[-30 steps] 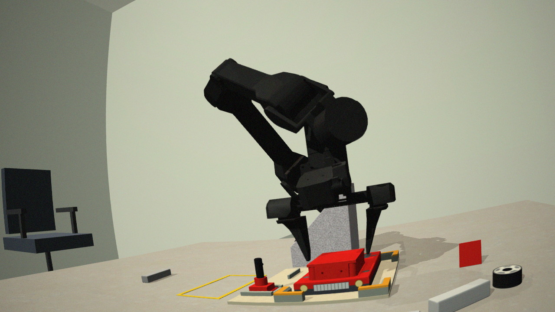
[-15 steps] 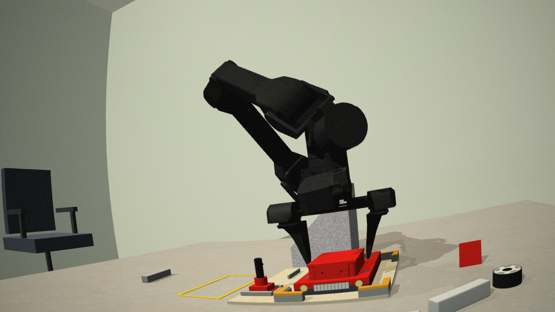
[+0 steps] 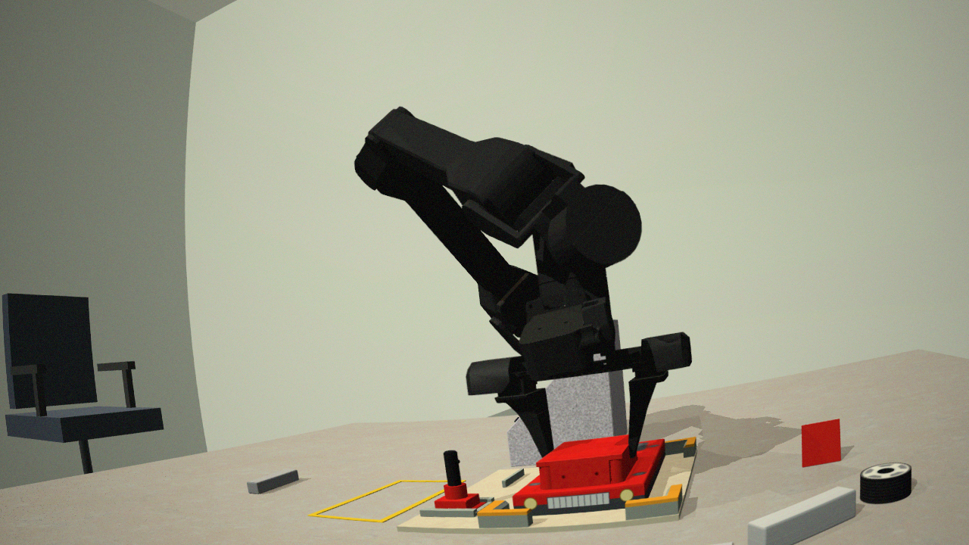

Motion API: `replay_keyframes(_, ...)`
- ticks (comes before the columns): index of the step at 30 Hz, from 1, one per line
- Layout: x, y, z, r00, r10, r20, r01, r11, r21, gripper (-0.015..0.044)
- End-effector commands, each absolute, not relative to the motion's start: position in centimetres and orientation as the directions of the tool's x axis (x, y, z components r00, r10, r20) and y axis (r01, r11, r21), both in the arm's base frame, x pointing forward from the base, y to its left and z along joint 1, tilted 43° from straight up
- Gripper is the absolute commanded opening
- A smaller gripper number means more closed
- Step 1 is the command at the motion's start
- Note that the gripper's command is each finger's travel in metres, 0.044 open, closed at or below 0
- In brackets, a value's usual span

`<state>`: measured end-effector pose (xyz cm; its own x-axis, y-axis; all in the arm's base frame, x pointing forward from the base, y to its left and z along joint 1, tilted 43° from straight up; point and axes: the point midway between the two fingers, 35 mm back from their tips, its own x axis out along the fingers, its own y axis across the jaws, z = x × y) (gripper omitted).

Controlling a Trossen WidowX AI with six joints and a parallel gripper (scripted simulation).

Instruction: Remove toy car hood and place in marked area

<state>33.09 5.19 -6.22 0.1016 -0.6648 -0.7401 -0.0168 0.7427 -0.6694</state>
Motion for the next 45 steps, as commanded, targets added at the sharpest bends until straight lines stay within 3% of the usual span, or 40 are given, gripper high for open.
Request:
replay_keyframes(1, 33.1, 5.2, -6.2, 0.102, -0.665, -0.740, -0.016, 0.743, -0.670, 0.0308)
replay_keyframes(6, 33.1, 5.2, -6.2, 0.102, -0.665, -0.740, -0.016, 0.743, -0.670, 0.0275)
replay_keyframes(17, 33.1, 5.6, -5.8, 0.102, -0.665, -0.740, -0.016, 0.743, -0.669, 0.0000)
replay_keyframes(45, 32.9, 6.8, -4.5, 0.101, -0.664, -0.741, -0.017, 0.743, -0.669, 0.0000)
